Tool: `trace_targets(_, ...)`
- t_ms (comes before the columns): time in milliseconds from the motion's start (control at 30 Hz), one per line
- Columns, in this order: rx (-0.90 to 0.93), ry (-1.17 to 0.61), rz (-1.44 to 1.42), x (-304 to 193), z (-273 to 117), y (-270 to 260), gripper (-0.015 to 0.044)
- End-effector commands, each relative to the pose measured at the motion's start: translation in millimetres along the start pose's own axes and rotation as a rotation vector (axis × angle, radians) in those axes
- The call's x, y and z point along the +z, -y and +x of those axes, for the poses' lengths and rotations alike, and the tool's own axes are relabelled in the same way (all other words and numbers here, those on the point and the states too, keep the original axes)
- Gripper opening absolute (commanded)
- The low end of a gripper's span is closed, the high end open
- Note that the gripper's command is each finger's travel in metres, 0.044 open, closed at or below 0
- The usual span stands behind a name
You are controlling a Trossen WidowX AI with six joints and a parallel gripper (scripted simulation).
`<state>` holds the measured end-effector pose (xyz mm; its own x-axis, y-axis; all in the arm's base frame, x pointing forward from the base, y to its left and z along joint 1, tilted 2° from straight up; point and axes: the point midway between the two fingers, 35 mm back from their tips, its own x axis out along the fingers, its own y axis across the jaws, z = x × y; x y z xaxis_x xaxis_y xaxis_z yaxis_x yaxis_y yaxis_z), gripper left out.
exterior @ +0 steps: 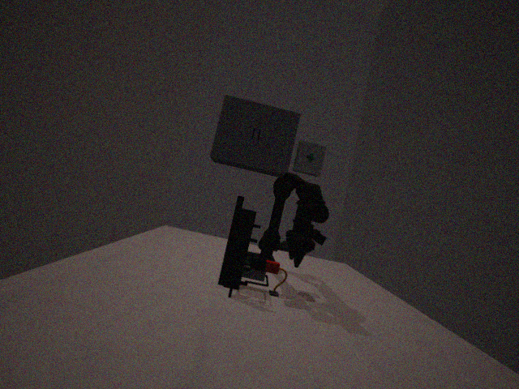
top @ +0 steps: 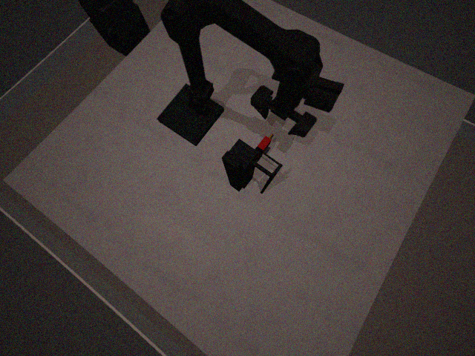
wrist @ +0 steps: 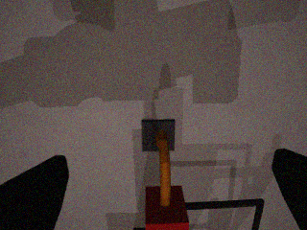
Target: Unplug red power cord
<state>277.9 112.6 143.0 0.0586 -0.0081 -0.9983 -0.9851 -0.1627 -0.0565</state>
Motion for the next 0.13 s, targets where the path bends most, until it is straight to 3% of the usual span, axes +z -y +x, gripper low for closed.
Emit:
trace_targets(0,0.001,-0.003,0.006,-0.3,0.1,0.1,0.0440)
trace_targets(100,0.001,-0.003,0.006,-0.3,0.1,0.1,0.0440)
